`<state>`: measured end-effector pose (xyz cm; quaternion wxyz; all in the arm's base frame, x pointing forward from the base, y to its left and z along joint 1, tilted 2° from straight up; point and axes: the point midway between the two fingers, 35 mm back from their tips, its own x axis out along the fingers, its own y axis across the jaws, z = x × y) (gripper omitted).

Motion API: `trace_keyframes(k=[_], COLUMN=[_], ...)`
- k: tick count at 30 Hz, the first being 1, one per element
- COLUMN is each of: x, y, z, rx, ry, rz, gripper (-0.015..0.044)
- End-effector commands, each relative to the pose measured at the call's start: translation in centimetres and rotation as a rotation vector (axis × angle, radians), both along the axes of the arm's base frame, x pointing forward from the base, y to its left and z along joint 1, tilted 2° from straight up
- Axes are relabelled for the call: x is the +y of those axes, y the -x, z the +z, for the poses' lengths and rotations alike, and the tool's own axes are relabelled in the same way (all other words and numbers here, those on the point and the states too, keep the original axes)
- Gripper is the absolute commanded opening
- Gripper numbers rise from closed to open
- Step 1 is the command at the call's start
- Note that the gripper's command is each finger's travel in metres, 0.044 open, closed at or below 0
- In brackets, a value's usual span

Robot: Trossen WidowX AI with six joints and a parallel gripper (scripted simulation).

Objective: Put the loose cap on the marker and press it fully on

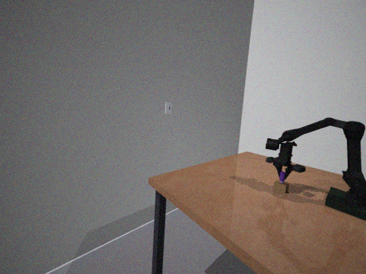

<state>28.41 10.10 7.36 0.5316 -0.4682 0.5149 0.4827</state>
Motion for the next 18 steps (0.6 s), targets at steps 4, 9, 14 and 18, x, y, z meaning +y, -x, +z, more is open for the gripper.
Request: trace_keyframes(k=[4,9,14,18], x=[0.0,0.0,0.0,0.0], y=[0.0,0.0,0.0,0.0], z=[-0.01,-0.01,-0.01,-0.01], rx=[0.0,0.0,0.0,0.0], ry=[0.0,0.0,0.0,0.0], rz=[0.0,0.0,0.0,0.0], gripper=[0.0079,0.021,0.0341,0.044])
